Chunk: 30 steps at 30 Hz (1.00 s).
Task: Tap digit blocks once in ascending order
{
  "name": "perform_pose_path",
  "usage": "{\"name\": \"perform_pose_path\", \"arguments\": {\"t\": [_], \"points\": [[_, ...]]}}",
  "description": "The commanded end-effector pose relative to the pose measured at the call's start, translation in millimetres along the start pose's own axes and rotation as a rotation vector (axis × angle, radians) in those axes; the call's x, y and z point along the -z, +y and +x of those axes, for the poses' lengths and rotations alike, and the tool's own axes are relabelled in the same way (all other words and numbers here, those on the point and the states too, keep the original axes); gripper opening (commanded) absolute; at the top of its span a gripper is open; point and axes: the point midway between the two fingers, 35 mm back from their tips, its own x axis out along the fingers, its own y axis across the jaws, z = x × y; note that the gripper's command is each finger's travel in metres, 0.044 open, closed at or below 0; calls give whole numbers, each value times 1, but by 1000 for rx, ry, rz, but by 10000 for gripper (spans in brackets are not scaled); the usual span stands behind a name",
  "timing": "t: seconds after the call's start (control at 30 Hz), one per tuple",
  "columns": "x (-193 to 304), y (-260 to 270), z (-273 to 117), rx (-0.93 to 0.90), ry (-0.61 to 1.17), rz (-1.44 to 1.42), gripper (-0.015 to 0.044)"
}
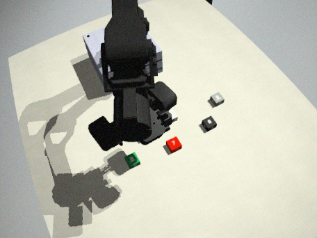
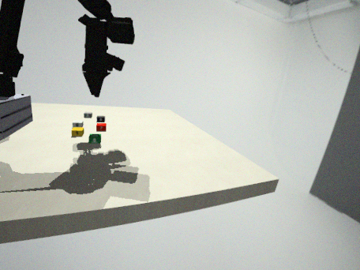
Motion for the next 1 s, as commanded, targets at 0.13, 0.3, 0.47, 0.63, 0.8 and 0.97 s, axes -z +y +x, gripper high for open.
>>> {"name": "perform_pose_path", "arguments": {"t": [0.13,0.3,0.47,0.63,0.8,0.97], "points": [[9,-18,11,-58,-9,198,400],[9,-18,11,-58,-9,198,400],[9,-18,11,-58,-9,198,400],[9,-18,11,-58,-9,198,400],[18,-2,9,-59,-8,198,400],[48,45,9,-64,-5,198,400]]}}
